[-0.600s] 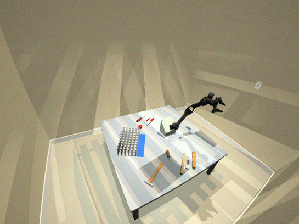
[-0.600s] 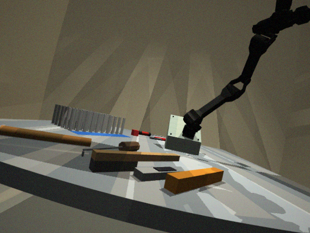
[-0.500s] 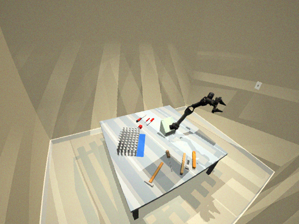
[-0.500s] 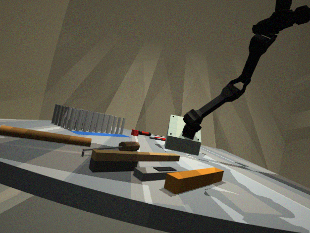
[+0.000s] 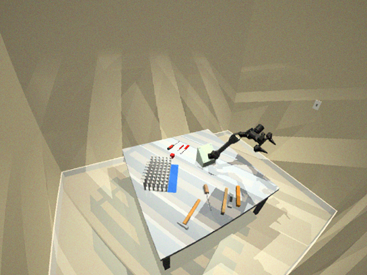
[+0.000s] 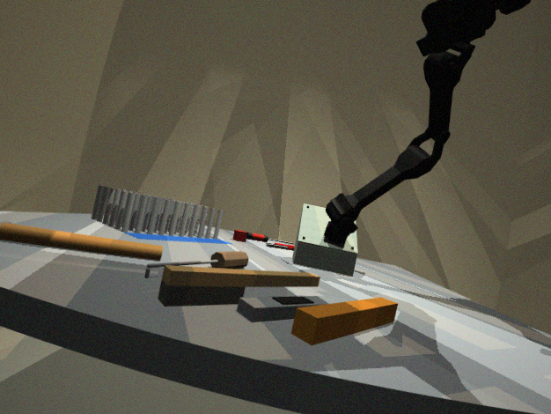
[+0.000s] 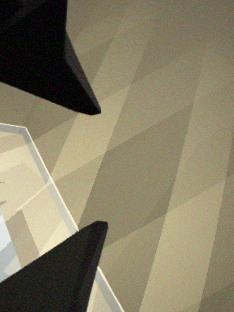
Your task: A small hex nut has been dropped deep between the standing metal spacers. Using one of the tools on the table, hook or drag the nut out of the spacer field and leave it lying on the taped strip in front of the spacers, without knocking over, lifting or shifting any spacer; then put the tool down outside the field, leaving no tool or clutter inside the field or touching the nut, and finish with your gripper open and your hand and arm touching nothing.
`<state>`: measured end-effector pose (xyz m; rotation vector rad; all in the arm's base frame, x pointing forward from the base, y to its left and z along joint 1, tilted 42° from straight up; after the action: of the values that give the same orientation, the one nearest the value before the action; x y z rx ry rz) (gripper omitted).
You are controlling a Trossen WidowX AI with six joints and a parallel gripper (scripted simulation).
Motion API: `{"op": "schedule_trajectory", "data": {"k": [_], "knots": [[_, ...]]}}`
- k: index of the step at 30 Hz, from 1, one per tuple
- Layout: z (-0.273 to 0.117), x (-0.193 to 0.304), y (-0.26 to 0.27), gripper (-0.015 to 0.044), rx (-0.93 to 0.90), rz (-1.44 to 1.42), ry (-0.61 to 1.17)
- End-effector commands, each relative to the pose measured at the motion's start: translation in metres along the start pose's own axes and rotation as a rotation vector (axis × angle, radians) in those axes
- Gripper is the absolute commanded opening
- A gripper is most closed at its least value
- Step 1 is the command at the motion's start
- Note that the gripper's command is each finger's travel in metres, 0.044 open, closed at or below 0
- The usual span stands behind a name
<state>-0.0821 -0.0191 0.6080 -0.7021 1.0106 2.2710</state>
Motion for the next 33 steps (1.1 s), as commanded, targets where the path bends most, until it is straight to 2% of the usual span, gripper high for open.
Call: {"op": "schedule_trajectory", "data": {"k": [1,9,16,24,33], "knots": [[0.014,-0.017,-0.047,0.0440,0.098,-0.019,-0.060],[0.023,-0.051,-0.149,0.0440,0.307,-0.102,-0.166],[0.005,-0.073,-0.240,0.0440,0.514,-0.174,-0.240],[-0.045,-0.086,-0.337,0.0440,0.776,-0.249,-0.298],[-0.128,-0.078,-0.426,0.0440,1.091,-0.316,-0.317]]}}
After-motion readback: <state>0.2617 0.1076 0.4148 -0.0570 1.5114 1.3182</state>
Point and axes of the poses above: the point midway between the two fingers, 35 mm back from their tips, its own z axis out along the fingers, its own y axis across the jaws, x = y × z, the point moved 10 cm from there along -z, back along the fingers, and after that the axes turned 4 degrees about z, right-handed, at the moved point
